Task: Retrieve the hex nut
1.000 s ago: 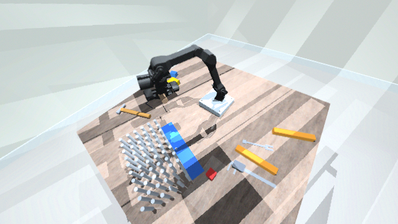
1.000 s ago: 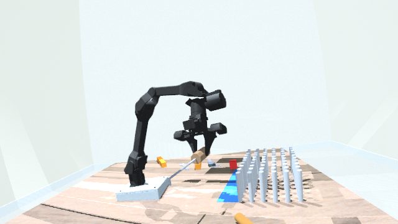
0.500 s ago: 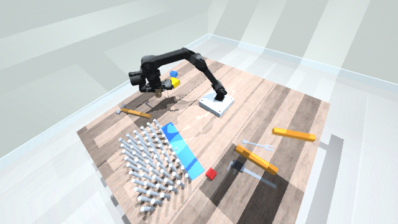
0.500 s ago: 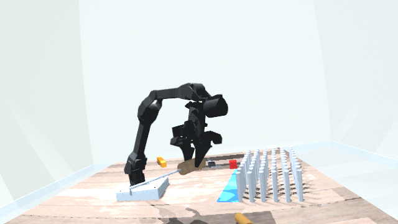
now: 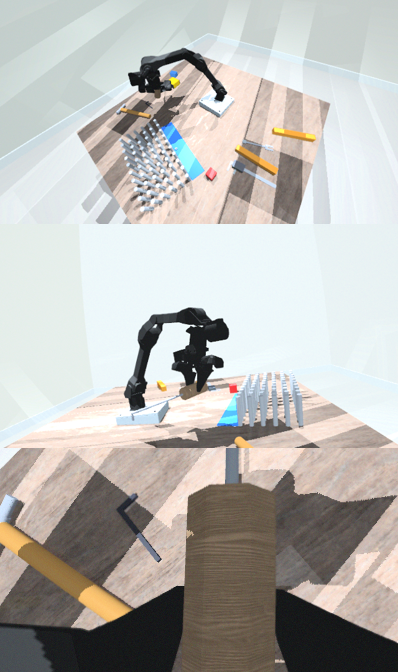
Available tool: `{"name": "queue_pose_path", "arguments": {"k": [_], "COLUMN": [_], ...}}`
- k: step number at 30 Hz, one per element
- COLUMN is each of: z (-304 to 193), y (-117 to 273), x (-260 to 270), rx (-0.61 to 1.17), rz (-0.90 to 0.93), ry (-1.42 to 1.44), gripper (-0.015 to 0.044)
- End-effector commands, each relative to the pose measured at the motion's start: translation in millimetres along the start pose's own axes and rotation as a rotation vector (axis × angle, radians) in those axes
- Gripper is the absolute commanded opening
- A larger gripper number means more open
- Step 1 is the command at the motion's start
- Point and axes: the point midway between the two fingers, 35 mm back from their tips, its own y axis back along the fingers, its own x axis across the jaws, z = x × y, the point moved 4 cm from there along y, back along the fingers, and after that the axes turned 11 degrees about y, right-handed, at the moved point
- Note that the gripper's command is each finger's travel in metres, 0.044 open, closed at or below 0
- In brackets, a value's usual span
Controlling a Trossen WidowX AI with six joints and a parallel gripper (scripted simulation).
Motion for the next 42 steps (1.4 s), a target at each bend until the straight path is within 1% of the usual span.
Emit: {"name": "queue_pose_path", "arguments": {"k": [1, 42], "z": [-0.8, -13.7], "y": [-3.6, -32.8], "x": [0.1, 4.3], "rx": [-0.008, -0.008], "rz": [-0.003, -0.002], "ry": [-0.002, -0.002], "gripper": [0.0000, 0.0000]}}
